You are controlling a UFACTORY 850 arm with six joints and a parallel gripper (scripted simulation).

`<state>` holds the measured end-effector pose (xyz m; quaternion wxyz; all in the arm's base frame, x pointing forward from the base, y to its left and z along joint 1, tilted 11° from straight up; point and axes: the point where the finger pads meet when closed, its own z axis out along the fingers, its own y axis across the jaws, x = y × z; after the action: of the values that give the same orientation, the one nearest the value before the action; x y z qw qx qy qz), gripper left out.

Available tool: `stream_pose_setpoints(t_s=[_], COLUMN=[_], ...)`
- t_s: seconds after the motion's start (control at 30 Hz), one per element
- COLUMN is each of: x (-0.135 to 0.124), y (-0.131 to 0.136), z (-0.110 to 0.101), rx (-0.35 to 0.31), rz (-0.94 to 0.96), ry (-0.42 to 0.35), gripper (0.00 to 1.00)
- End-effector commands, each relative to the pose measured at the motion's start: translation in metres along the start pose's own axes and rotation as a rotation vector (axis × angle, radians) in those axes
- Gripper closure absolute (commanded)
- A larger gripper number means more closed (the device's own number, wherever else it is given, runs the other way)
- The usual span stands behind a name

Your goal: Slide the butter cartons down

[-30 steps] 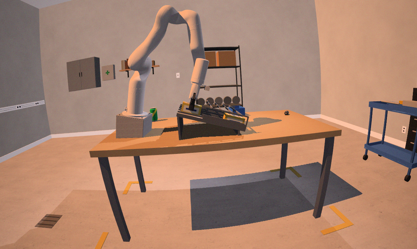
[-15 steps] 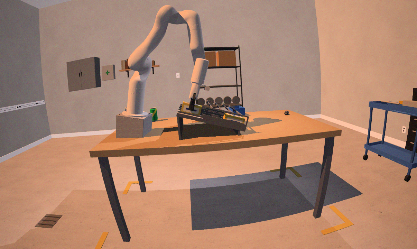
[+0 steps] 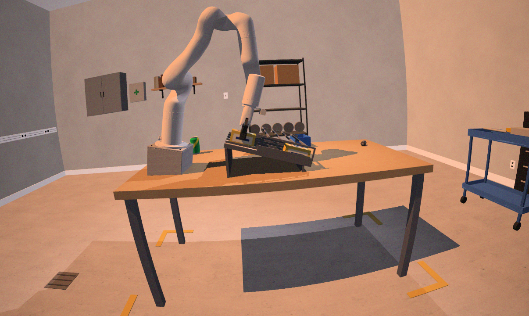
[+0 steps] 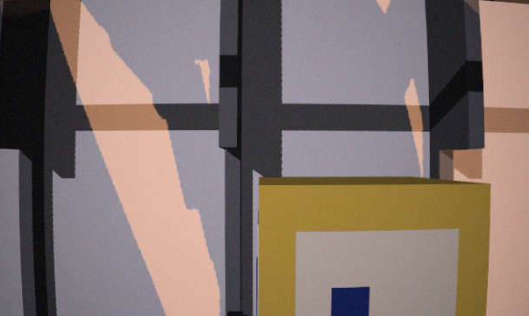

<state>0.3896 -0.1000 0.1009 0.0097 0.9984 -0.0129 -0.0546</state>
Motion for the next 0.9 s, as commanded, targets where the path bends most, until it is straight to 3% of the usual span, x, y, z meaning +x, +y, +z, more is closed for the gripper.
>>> stream_pose_setpoints(t_s=[0.0,0.87], x=[0.0006,0.0006], y=[0.0001,0.0001], z=[-0.0005,-0.0005], rx=[0.000,0.000], rz=[0.000,0.000], ry=[0.001,0.001], gripper=[0.17,0.14])
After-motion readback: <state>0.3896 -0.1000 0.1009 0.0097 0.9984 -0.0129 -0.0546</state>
